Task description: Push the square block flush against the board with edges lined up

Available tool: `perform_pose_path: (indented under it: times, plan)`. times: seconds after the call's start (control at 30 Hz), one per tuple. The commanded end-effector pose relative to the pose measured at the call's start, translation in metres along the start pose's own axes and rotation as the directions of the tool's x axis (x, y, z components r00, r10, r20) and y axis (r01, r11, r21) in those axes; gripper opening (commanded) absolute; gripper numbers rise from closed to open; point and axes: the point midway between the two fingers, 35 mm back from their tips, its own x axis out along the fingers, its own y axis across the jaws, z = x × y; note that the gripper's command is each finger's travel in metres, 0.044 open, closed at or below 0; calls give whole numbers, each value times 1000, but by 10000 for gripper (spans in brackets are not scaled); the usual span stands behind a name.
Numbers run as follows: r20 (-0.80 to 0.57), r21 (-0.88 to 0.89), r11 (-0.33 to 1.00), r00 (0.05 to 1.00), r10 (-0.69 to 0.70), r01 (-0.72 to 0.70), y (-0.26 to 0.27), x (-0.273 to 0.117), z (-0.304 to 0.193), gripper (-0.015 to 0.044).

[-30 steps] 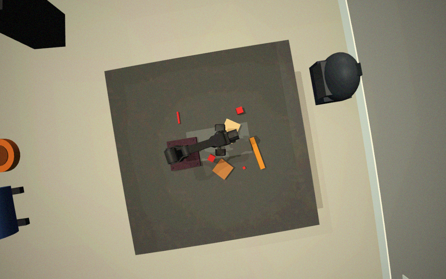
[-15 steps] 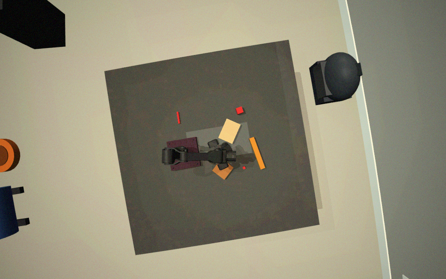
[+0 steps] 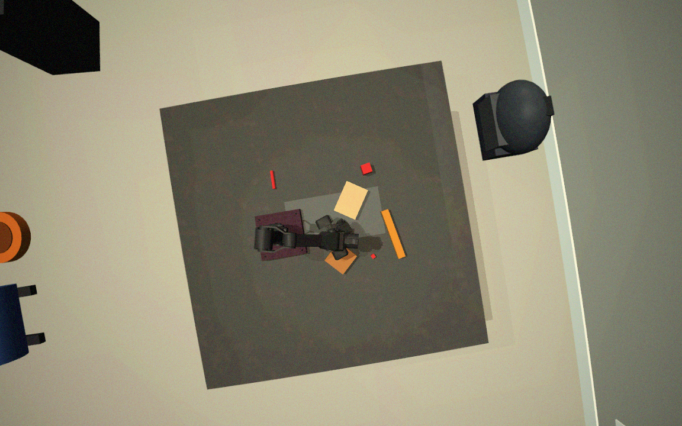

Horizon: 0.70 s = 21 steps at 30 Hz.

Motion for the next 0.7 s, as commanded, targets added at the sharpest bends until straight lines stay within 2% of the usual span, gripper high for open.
perform_pose_path:
  times: [0.0,0.67]
  plan:
    - [16,-8,1000,1000,-5,5,-1,5,2,0]
    - [13,-8,1000,1000,-6,6,-6,3,-28,0]
